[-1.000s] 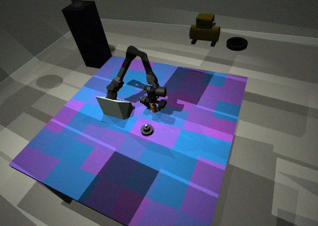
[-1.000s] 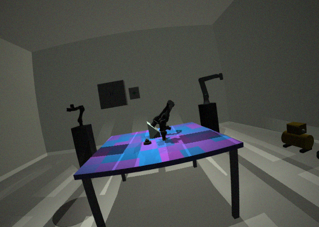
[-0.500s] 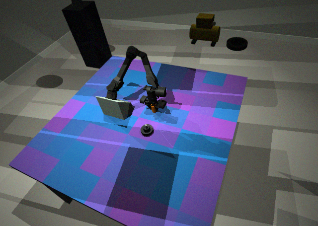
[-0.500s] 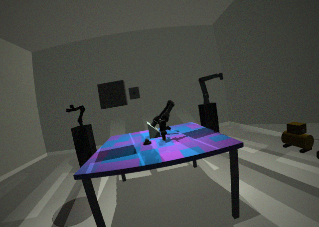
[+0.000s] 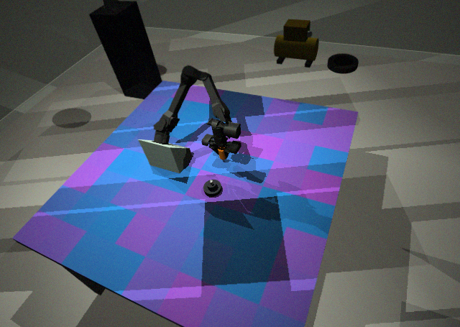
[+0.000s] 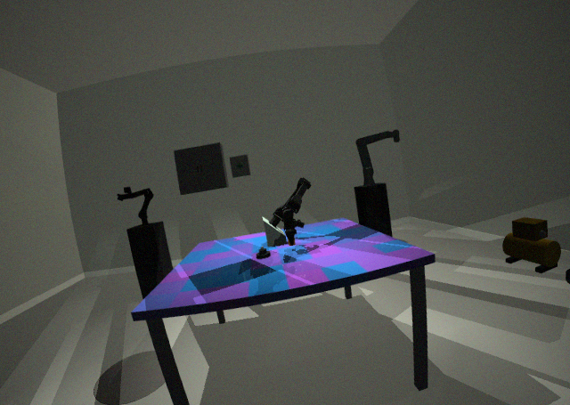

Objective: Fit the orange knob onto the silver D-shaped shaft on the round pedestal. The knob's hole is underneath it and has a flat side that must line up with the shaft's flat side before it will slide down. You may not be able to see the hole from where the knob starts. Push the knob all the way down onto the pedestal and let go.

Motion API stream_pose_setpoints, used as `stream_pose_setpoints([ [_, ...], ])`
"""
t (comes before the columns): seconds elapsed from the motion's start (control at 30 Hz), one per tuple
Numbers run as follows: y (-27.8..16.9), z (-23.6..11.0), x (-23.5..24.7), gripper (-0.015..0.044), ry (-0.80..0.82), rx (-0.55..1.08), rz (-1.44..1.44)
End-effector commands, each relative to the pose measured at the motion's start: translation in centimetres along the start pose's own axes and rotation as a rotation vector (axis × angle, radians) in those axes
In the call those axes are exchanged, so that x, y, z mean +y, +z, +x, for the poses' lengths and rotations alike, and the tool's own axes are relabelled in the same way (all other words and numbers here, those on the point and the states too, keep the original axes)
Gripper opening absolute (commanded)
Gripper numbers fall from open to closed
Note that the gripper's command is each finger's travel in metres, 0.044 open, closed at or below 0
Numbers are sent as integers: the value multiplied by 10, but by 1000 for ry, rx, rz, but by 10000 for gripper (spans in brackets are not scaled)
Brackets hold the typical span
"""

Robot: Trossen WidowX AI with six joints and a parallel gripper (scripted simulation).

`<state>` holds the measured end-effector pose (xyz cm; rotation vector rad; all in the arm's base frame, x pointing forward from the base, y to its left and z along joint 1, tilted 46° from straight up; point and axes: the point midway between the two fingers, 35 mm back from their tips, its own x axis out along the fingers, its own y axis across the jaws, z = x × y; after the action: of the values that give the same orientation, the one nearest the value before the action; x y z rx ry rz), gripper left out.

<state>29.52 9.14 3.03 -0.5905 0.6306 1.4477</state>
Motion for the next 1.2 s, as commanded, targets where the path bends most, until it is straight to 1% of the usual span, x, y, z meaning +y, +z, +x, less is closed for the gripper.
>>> stream_pose_setpoints([
  [0.0,-1,-16,-3,0,-7,6,-9],
  [0.93,-5,-103,-6,0,-5,-1,-8],
  [1.17,-9,-107,-8,0,-4,-2,-9],
])
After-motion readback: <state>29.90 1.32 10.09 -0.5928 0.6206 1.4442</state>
